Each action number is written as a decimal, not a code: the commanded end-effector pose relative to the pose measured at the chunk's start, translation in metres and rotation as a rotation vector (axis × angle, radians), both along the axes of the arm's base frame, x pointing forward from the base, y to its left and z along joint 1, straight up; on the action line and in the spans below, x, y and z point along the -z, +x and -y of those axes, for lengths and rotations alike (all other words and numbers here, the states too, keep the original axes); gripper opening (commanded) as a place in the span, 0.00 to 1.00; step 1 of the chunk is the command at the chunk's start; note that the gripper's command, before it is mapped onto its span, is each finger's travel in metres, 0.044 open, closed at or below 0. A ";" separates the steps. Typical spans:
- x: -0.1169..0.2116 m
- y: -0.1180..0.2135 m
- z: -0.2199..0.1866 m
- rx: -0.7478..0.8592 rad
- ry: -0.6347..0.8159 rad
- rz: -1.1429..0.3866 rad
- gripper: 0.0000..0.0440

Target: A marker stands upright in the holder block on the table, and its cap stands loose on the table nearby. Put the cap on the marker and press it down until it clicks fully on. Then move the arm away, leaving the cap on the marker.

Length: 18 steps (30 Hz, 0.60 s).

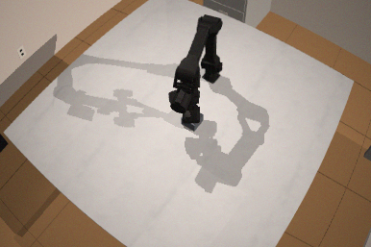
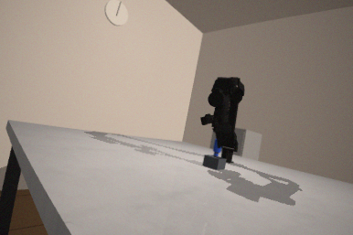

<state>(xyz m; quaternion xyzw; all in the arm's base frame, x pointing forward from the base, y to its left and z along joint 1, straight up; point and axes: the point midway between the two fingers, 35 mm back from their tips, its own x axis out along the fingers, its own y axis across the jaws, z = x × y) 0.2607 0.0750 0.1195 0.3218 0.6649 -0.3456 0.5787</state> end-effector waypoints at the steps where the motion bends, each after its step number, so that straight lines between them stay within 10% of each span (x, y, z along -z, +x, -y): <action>1: 0.018 -0.006 0.002 -0.016 -0.017 -0.058 0.06; 18: 0.029 -0.005 0.006 -0.072 -0.026 -0.039 0.11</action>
